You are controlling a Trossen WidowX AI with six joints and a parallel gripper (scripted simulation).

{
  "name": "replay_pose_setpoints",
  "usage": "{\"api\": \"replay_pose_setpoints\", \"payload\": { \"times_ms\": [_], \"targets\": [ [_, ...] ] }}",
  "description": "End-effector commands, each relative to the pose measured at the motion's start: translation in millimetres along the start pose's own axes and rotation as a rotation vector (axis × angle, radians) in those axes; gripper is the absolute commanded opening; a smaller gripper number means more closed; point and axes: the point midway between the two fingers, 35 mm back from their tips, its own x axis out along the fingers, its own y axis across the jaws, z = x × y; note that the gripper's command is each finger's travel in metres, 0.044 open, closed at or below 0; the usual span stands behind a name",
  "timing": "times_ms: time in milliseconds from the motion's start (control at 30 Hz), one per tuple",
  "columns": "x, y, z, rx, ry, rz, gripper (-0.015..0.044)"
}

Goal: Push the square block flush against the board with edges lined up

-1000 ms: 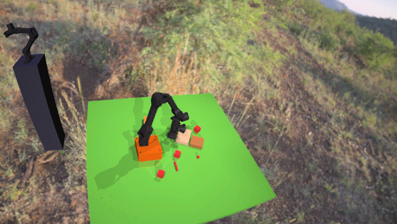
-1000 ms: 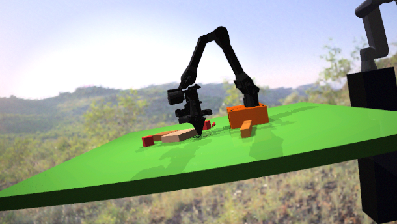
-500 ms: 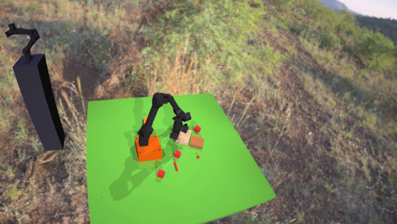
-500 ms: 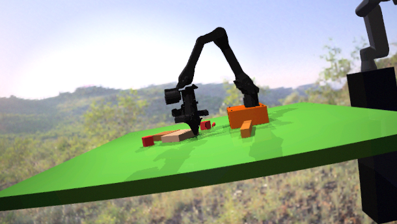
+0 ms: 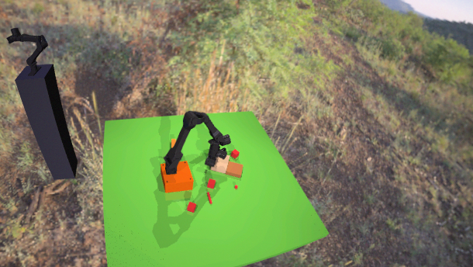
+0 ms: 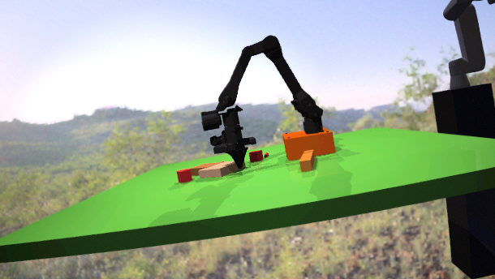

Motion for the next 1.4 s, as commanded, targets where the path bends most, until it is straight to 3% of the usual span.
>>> {"api": "replay_pose_setpoints", "payload": {
  "times_ms": [0,1167,1367],
  "targets": [
    [-1.3,0.9,7.7,0.001,-0.009,0.002,0.0],
    [0.2,0.5,-40.7,0.001,-0.004,0.003,0.0],
    [-55.2,0.9,-37.3,0.001,-0.005,0.003,0.0]
  ]
}}
